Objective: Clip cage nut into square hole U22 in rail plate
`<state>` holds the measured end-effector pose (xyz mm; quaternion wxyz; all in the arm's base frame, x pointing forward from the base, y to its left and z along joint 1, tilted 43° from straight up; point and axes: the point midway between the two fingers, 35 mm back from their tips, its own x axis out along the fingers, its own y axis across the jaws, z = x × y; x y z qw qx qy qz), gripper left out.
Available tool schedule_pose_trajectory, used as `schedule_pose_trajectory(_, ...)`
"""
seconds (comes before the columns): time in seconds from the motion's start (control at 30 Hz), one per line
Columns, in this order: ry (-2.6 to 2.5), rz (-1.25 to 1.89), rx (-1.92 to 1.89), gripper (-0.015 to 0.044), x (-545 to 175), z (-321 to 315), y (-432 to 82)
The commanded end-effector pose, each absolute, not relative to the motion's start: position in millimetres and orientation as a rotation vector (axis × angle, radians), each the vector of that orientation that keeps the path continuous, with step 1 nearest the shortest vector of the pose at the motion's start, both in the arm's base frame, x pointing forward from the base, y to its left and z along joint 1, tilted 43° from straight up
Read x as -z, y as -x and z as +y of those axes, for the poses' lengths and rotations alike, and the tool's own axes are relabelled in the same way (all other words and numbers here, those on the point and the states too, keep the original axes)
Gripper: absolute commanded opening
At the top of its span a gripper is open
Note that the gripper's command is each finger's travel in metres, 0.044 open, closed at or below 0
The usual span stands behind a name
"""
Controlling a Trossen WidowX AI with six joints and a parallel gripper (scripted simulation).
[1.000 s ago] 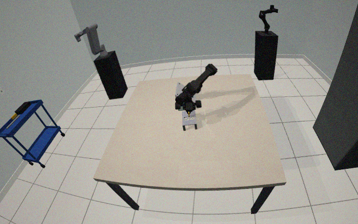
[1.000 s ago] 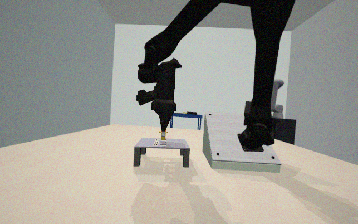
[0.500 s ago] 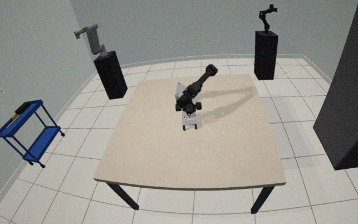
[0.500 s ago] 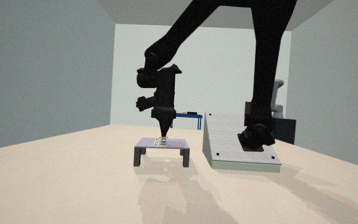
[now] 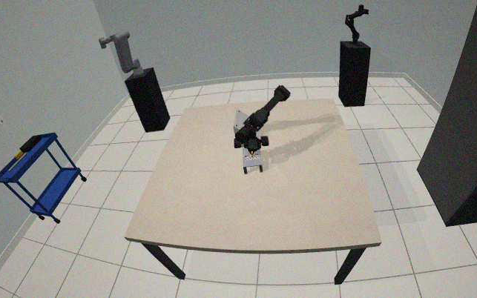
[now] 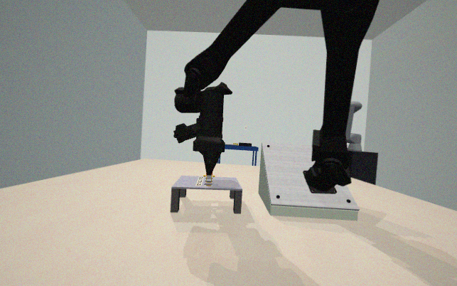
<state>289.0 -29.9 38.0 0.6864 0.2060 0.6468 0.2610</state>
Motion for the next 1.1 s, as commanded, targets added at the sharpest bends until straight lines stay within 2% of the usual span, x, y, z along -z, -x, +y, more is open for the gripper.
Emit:
schedule_pose_trajectory(0.0, -0.468, 1.444, -0.583, 0.0023, -39.1, -29.2, -289.9)
schedule_pose_trajectory(1.07, -0.494, 1.439, -0.611, 0.0023, -37.0, -30.8, -289.7)
